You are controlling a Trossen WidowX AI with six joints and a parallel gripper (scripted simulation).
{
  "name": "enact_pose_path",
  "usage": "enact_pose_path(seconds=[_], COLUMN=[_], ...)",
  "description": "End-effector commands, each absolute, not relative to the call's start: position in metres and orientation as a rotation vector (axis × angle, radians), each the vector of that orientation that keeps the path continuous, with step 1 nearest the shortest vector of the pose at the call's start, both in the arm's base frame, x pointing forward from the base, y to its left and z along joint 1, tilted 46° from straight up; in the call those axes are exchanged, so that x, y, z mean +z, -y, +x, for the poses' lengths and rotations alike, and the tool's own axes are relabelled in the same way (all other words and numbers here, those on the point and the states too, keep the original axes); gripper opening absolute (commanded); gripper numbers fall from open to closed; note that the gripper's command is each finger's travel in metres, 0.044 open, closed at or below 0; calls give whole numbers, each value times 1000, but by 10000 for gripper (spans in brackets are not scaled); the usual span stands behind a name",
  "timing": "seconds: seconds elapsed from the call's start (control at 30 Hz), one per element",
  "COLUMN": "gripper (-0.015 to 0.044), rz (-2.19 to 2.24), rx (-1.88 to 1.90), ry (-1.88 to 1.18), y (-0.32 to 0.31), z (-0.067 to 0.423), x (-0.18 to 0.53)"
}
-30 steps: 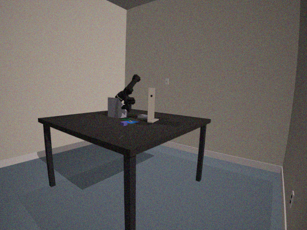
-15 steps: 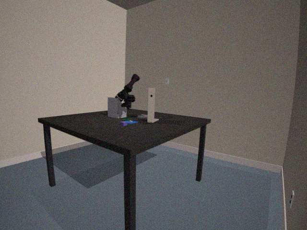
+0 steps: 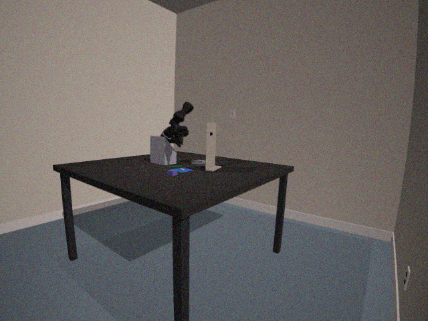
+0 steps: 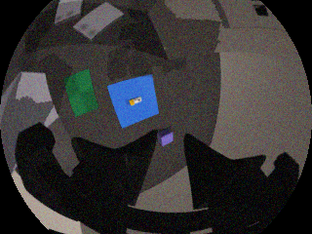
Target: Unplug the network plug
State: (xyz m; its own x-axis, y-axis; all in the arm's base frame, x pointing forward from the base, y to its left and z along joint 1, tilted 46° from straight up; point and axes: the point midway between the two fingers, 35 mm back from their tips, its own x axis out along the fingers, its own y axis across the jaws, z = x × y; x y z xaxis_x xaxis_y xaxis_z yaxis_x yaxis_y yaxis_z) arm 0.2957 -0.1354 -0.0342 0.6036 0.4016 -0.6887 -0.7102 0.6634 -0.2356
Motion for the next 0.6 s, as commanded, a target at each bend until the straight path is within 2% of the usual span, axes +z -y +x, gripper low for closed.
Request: enact_pose_path(seconds=[0.0, 0.43, 0.57], gripper=[156, 156, 261], rz=[-538, -540, -540], rx=[680, 678, 678], ry=[-633, -625, -625], y=[146, 176, 176], z=[295, 286, 286], x=[-22, 16, 16])
